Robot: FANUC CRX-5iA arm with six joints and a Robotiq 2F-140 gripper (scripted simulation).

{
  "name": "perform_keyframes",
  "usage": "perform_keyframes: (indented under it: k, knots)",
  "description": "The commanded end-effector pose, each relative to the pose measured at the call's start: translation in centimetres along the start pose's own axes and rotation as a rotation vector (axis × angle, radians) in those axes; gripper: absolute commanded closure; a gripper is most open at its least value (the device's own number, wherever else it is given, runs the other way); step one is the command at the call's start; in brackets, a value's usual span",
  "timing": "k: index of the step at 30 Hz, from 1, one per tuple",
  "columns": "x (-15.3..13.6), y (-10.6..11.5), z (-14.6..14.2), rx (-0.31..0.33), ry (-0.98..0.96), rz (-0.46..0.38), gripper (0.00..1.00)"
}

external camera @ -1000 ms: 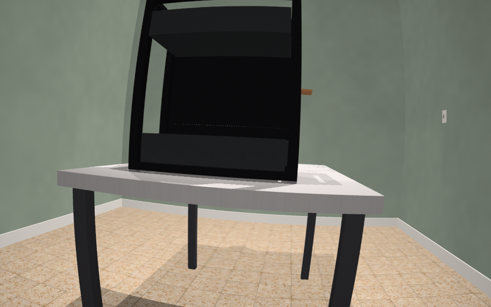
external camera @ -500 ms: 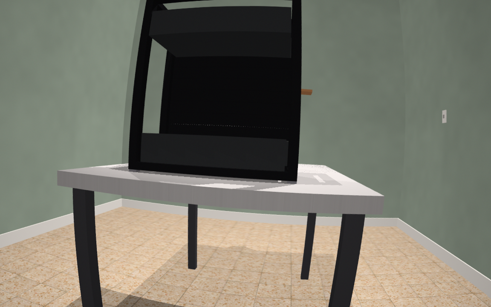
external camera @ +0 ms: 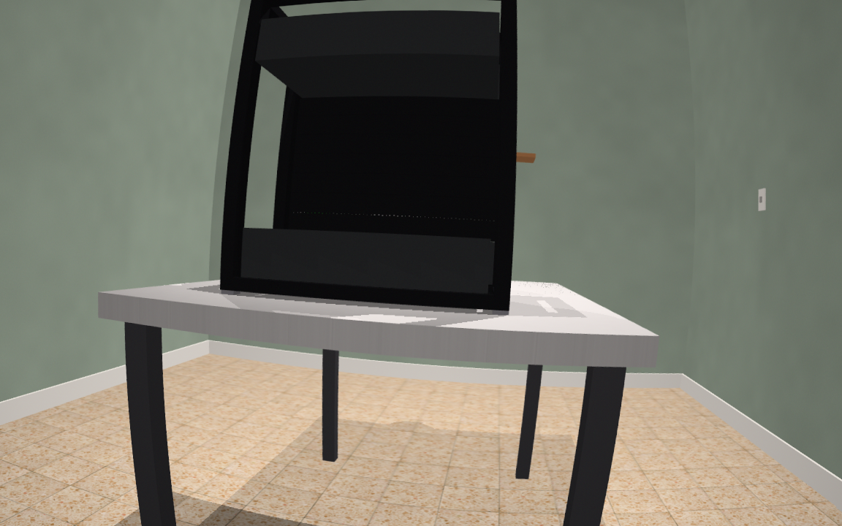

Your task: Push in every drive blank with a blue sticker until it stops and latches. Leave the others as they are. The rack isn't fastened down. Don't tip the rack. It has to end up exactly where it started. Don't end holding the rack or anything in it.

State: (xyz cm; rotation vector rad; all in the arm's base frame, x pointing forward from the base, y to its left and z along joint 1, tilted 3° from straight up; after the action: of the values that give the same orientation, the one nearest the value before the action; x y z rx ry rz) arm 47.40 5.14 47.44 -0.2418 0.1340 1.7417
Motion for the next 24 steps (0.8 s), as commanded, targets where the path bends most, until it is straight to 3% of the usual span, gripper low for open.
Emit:
perform_keyframes:
  k: [1, 7, 24]
  knots:
    - [-2.0, -0.1, -1.2, -0.002, 0.001, 0.003, 0.00]
    - [-3.6, -0.2, -2.2, -0.002, 0.001, 0.003, 0.00]
    - [-3.7, -0.2, -2.2, -0.002, 0.001, 0.003, 0.00]
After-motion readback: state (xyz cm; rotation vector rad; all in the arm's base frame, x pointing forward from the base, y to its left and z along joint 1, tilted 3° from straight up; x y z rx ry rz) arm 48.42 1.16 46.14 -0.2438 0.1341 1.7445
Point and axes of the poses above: the point where the finger pads meet when closed, its own y axis back along the fingers, its own z axis across the jaws, x = y × z, the point moved 9 cm from there along y, back along the fingers, and after that the axes turned 13 degrees about y, right-handed, at the moved point
